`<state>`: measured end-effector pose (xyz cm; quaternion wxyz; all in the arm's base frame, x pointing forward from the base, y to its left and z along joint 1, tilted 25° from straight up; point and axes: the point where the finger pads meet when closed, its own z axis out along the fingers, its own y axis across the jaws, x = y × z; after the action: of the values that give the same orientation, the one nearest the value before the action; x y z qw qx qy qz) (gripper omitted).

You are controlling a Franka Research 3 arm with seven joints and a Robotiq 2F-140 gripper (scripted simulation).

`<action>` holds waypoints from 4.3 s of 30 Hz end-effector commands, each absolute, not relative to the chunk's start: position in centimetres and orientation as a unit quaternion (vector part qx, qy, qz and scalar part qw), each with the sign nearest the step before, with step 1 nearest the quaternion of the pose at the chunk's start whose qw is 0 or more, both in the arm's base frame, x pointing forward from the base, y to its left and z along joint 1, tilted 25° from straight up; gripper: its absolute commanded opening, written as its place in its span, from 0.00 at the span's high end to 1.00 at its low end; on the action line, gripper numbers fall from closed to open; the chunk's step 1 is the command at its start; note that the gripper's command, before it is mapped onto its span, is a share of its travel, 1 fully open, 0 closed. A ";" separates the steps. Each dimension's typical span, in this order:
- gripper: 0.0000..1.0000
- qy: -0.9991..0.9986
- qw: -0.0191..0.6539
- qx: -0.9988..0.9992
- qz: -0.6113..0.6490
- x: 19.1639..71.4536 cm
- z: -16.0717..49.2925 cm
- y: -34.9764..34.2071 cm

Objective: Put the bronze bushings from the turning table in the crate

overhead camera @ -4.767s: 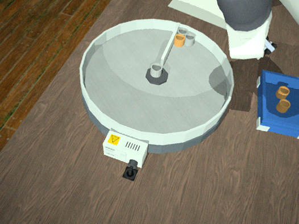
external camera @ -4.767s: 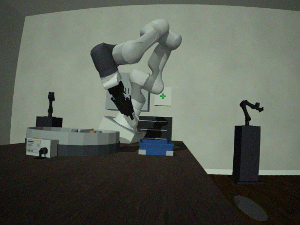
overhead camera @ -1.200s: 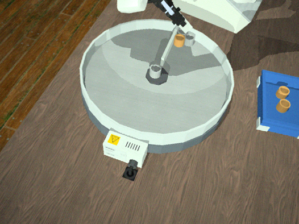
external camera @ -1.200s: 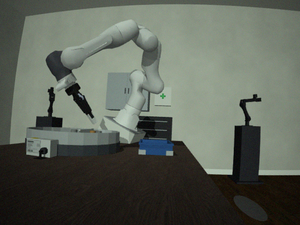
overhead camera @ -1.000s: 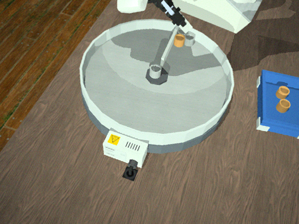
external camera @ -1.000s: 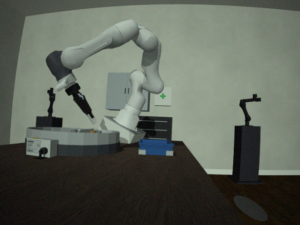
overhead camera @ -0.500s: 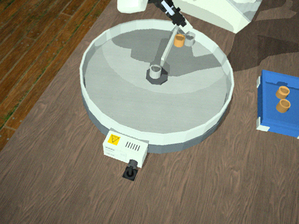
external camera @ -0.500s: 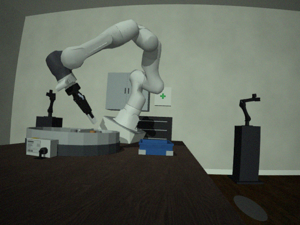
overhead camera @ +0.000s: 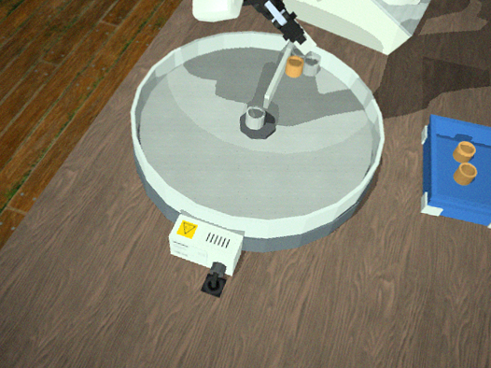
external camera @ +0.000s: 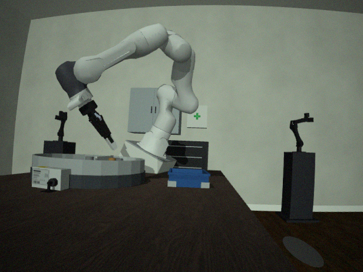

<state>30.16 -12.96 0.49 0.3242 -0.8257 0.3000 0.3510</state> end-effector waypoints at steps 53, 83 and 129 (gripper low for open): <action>0.94 0.298 0.325 -0.826 0.351 30.4 -1.4 -11.9; 0.94 0.298 0.325 -0.826 0.351 30.5 -1.6 -12.0; 0.94 0.298 0.325 -0.826 0.351 30.5 -1.6 -12.1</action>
<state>30.40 -12.03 -1.50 0.3243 -0.8249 0.2990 0.3535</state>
